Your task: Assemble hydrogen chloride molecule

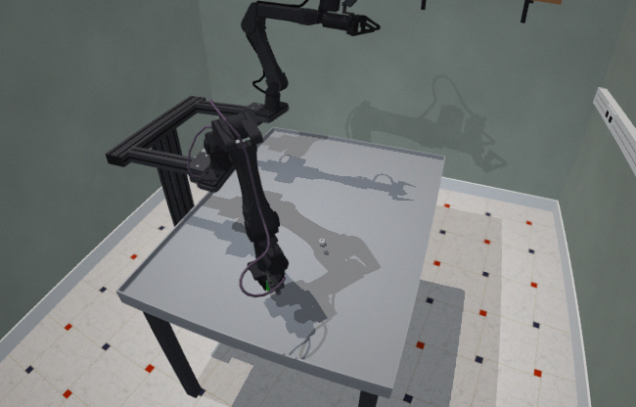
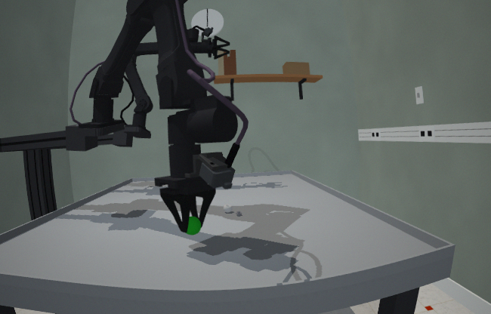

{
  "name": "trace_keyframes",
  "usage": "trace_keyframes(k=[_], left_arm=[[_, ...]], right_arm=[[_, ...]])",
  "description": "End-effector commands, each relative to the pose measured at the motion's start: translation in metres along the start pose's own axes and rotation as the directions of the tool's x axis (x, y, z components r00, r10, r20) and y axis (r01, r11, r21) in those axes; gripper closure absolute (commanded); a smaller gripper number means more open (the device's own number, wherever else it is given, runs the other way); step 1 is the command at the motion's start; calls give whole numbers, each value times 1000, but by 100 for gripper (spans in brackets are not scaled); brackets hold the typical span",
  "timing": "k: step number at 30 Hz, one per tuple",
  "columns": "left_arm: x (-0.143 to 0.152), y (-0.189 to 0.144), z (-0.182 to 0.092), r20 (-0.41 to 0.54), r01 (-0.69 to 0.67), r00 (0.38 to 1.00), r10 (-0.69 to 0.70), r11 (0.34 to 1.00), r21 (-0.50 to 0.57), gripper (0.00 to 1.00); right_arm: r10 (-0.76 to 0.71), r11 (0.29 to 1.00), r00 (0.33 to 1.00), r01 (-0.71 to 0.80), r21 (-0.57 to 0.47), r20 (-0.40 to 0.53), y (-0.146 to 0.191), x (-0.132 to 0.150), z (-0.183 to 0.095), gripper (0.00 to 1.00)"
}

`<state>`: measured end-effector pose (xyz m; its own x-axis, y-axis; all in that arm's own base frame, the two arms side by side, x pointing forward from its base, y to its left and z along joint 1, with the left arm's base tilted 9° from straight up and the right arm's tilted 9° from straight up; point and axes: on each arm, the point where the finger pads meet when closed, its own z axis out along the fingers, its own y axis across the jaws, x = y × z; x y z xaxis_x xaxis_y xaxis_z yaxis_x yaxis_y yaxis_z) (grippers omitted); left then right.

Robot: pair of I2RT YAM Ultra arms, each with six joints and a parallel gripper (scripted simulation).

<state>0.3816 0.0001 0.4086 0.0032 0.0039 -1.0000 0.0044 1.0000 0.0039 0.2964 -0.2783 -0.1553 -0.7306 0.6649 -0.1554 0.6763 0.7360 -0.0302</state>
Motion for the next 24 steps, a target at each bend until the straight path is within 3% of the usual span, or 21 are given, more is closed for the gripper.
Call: trace_keyframes(k=[1,9,24], left_arm=[[-6,-3,-9,9,-9,1000,9,1000,17,0],[-6,-3,-9,9,-9,1000,9,1000,17,0],[-6,-3,-9,9,-9,1000,9,1000,17,0]], right_arm=[[-25,1000,1000,25,8,-5,5,2,-2,100],[-5,1000,998,4,7,59,-2,-23,2,100],[-9,1000,998,9,-3,57,1,-22,11,100]])
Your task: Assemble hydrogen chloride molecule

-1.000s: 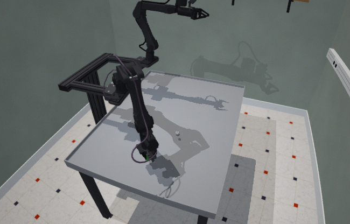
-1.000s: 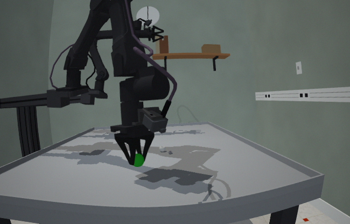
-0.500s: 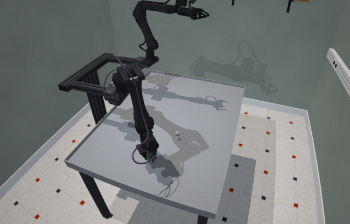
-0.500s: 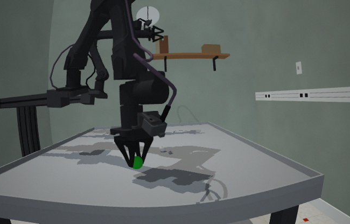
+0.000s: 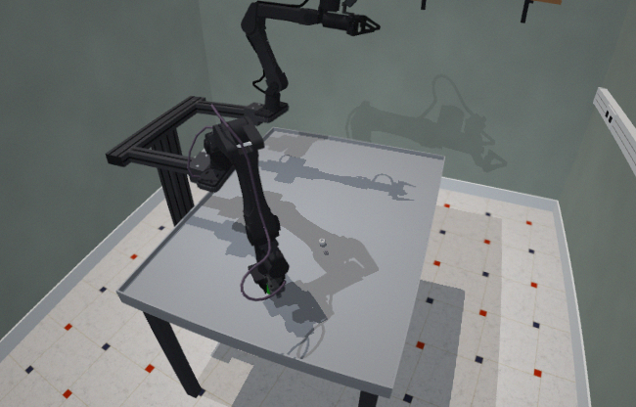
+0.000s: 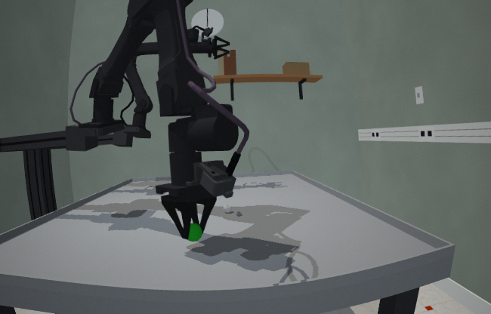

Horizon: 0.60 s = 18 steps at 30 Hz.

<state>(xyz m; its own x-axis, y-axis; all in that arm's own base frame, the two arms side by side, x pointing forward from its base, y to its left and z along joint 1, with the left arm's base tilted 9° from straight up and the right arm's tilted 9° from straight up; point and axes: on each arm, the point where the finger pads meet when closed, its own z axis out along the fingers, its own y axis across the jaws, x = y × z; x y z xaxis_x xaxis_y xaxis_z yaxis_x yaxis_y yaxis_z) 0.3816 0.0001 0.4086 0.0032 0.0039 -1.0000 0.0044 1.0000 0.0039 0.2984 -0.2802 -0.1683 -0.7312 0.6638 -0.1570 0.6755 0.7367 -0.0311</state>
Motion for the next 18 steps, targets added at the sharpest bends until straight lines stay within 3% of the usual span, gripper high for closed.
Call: trace_keyframes(k=[1,18], left_arm=[[-6,-3,-9,9,-9,1000,9,1000,17,0],[-6,-3,-9,9,-9,1000,9,1000,17,0]], right_arm=[[-7,1000,998,8,-4,58,1,-22,-2,100],[-9,1000,998,9,0,56,1,-22,9,100]])
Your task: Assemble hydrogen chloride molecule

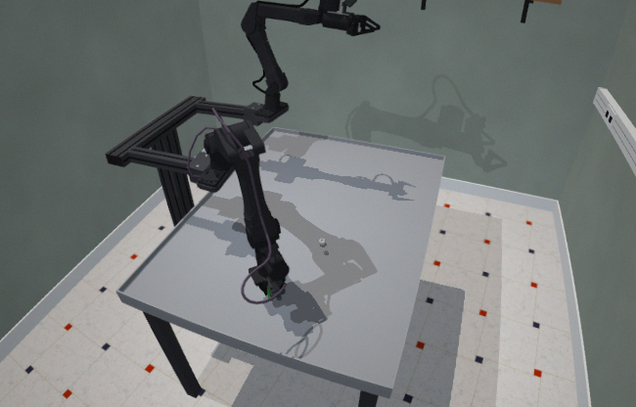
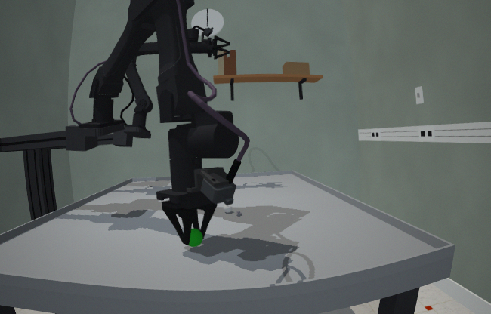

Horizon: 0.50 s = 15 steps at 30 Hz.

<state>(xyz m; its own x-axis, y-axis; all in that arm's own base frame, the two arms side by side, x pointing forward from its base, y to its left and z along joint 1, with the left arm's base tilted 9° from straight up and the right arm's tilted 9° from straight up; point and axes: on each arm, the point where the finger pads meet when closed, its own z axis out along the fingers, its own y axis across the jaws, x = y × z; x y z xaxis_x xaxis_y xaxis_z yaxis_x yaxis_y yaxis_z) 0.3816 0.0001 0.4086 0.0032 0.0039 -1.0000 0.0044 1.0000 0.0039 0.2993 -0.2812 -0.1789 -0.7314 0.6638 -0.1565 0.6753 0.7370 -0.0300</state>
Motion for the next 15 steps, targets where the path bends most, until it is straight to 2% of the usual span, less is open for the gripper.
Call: trace_keyframes(k=[1,13,14,15], left_arm=[[-6,-3,-9,9,-9,1000,9,1000,17,0],[-6,-3,-9,9,-9,1000,9,1000,17,0],[-6,-3,-9,9,-9,1000,9,1000,17,0],[-6,-3,-9,9,-9,1000,9,1000,17,0]], right_arm=[[-9,1000,998,9,1,57,0,-22,-2,100],[-2,1000,998,2,2,60,-2,-24,3,100],[-2,1000,998,2,2,60,-2,-24,3,61],[-2,1000,998,2,2,60,-2,-24,3,61]])
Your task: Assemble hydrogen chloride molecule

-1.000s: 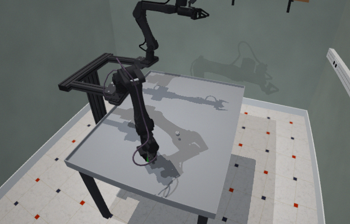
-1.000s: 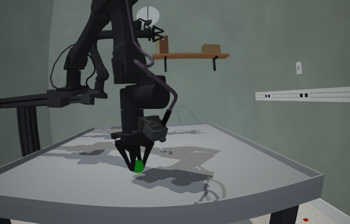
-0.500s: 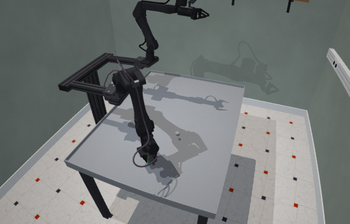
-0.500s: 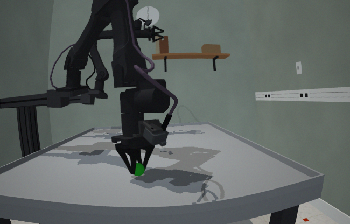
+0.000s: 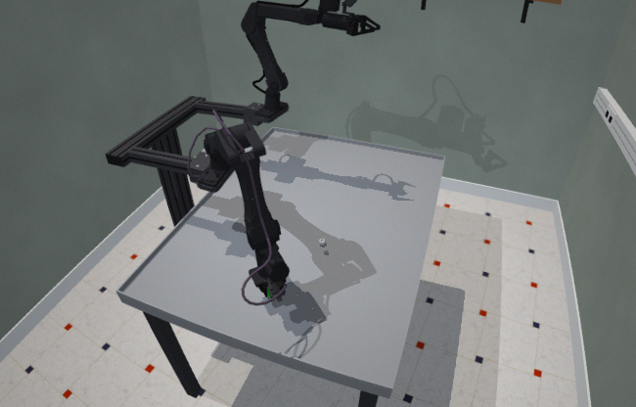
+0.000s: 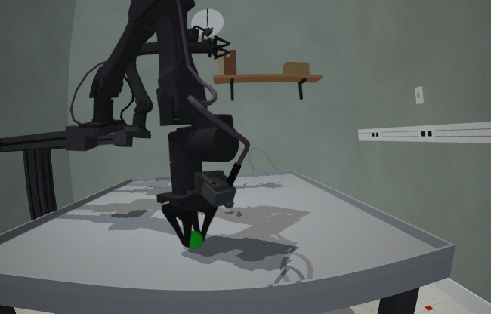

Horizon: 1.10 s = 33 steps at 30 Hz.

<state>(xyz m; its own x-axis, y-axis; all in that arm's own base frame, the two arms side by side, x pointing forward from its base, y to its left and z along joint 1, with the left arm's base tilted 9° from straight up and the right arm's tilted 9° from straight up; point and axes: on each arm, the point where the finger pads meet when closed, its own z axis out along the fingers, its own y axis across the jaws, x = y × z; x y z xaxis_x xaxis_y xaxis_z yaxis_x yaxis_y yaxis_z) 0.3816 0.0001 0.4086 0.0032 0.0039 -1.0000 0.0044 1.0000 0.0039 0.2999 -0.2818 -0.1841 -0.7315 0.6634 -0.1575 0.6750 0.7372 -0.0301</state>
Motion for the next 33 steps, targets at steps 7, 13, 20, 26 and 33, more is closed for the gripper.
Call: trace_keyframes(k=[7,13,20,26,33], left_arm=[[-6,-3,-9,9,-9,1000,9,1000,17,0],[-6,-3,-9,9,-9,1000,9,1000,17,0],[-6,-3,-9,9,-9,1000,9,1000,17,0],[-6,-3,-9,9,-9,1000,9,1000,17,0],[-6,-3,-9,9,-9,1000,9,1000,17,0]], right_arm=[[-4,1000,998,4,1,56,-2,-22,2,61],[-6,1000,999,6,0,44,1,-12,3,61],[-6,1000,999,6,0,45,1,3,-4,61],[-8,1000,999,8,-4,45,1,9,-4,61],[-6,1000,999,6,-4,42,0,15,-4,61]])
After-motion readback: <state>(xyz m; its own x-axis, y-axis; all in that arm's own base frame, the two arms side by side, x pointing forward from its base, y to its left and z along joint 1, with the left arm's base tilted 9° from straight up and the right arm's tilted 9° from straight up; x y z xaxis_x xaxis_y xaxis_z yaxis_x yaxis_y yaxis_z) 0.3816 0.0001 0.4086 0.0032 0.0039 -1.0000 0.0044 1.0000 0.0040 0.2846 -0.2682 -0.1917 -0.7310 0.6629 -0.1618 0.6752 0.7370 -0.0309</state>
